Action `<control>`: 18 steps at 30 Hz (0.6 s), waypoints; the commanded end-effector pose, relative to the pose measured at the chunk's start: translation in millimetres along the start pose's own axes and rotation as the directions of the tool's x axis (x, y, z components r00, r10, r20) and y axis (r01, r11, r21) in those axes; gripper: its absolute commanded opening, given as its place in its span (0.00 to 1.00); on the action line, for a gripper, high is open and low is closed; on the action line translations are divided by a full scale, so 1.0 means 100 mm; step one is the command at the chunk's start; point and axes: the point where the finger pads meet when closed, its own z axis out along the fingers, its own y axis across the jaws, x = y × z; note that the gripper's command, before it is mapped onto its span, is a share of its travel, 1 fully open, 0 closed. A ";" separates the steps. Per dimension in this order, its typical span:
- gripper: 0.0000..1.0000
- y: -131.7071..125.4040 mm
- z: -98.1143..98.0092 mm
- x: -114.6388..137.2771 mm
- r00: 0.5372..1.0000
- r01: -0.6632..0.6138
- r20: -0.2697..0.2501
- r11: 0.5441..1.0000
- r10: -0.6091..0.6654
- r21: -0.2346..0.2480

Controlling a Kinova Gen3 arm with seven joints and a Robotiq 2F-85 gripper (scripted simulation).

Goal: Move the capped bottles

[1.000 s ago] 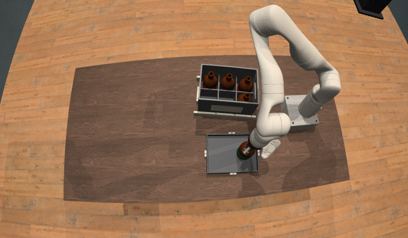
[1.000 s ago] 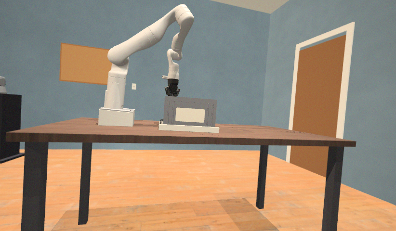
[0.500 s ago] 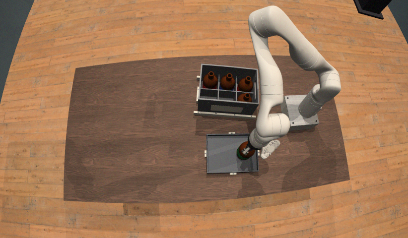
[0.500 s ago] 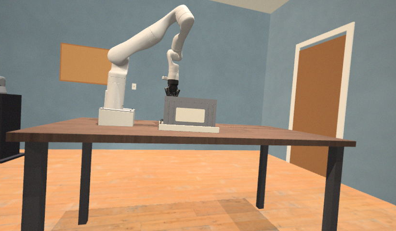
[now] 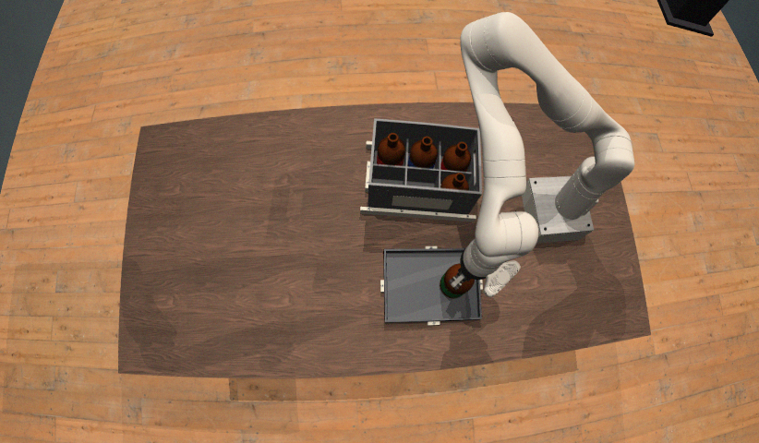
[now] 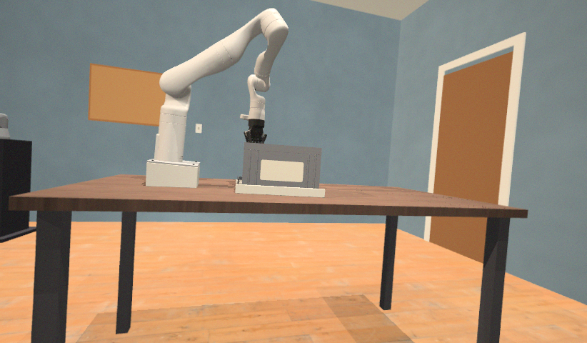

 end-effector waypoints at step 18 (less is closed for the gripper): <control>1.00 0.00 0.02 0.00 1.000 0.000 0.000 1.000 0.000 -0.001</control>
